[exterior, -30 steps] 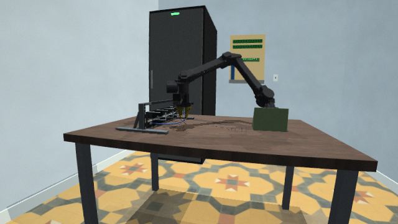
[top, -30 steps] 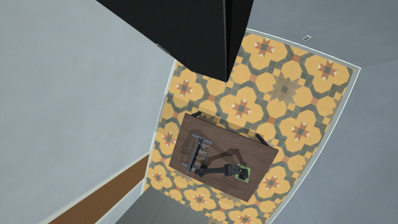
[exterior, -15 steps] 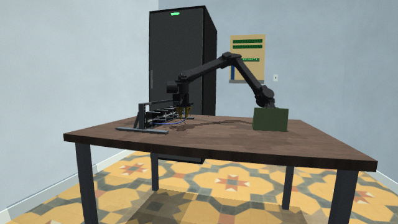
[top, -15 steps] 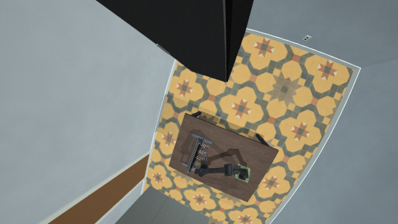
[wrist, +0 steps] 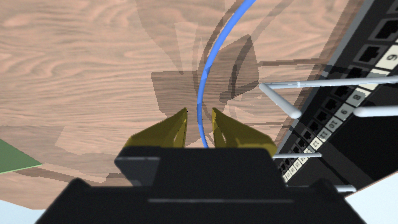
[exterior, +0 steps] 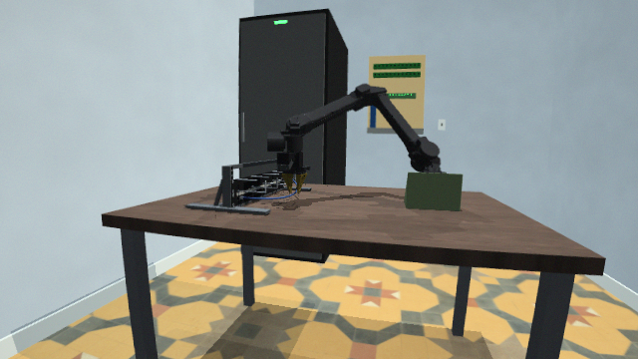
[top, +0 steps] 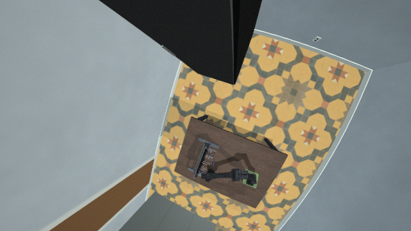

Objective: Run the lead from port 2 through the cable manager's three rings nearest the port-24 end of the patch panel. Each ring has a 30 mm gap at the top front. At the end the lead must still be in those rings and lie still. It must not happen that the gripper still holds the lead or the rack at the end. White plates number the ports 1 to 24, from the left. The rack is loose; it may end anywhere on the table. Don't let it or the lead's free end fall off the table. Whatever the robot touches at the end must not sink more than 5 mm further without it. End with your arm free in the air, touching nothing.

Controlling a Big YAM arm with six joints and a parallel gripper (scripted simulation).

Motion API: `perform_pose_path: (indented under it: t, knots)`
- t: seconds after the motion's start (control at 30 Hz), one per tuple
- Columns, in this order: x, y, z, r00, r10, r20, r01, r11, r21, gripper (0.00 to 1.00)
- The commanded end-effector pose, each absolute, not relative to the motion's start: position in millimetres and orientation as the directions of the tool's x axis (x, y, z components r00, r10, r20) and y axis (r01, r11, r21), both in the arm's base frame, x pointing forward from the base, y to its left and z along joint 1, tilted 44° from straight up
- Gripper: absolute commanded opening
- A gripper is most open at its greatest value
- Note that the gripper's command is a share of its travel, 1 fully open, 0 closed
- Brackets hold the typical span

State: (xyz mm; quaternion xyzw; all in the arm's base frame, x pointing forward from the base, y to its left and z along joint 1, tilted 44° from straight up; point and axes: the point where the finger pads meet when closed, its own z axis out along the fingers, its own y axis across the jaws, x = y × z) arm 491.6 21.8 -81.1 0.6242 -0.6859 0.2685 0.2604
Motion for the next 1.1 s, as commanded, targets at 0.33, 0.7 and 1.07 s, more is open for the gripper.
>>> perform_pose_path:
  t: [0.33,0.7,1.07]
  knots:
    - [498,21,-85,-0.080,-0.721,0.688,-0.997,0.060,-0.053,0.31]
    - [501,24,-81,-0.082,-0.724,0.685,-0.997,0.052,-0.065,0.31]
    - [497,15,-88,-0.081,-0.720,0.689,-0.997,0.064,-0.049,0.31]
